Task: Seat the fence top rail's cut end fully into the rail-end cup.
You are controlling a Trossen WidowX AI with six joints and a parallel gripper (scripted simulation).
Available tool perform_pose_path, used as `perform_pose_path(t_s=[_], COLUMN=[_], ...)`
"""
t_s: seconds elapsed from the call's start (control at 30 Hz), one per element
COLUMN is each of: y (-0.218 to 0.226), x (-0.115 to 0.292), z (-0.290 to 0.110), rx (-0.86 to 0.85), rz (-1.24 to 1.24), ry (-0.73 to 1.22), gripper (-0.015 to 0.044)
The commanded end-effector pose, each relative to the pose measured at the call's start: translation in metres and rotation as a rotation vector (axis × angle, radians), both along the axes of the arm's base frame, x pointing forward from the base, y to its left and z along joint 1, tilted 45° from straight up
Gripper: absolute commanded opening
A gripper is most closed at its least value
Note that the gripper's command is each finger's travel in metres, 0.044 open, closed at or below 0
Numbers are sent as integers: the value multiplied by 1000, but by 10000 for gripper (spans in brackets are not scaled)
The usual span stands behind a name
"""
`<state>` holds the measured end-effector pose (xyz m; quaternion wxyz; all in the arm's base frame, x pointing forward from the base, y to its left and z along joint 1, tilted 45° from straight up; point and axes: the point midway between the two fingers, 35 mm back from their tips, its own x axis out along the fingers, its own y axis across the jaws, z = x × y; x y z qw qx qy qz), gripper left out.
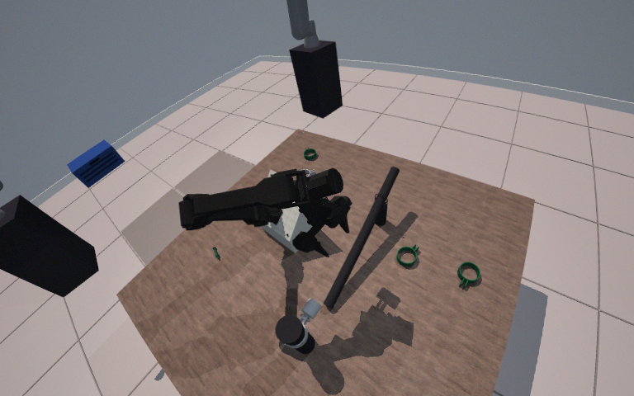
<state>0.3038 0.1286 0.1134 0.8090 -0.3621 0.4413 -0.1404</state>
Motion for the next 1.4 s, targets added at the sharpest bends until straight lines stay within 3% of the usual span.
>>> perform_pose_path(t_s=[0.0, 0.23, 0.5, 0.7, 1.37], y=[5, -3, -32, -53, -54], x=[1, 6, 18, 21, 21], z=[0, -12, -53, -80, -82], rx=[16, 119, 388, 476, 480], rz=[-32, -209, -854, -1285, -1313], ry=[-36, -101, -387, -641, -662], gripper=[440, 440, 440, 440, 440])
